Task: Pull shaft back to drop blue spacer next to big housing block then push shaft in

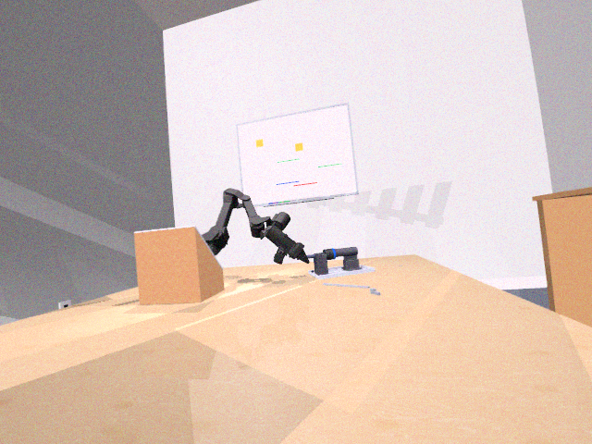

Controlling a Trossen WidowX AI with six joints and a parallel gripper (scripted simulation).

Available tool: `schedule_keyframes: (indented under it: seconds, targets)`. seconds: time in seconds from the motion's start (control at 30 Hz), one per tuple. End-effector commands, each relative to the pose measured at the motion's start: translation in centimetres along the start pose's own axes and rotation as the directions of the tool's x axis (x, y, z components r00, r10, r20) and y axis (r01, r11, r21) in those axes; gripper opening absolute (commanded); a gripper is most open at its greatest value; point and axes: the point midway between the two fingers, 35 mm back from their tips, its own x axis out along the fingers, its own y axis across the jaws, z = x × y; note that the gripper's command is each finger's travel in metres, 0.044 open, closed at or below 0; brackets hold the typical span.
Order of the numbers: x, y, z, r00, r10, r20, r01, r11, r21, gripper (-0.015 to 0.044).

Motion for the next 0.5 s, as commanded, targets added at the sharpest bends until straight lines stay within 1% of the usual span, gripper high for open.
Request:
schedule_keyframes:
  seconds: [0.0, 0.47]
  targets:
    - [-0.08, -0.04, 0.04, 1.0, -0.001, 0.0, 0.001, 1.0, -0.001, 0.0]
    - [-0.21, -0.04, 0.16, 1.0, -0.001, 0.0, 0.001, 1.0, -0.001, 0.0]
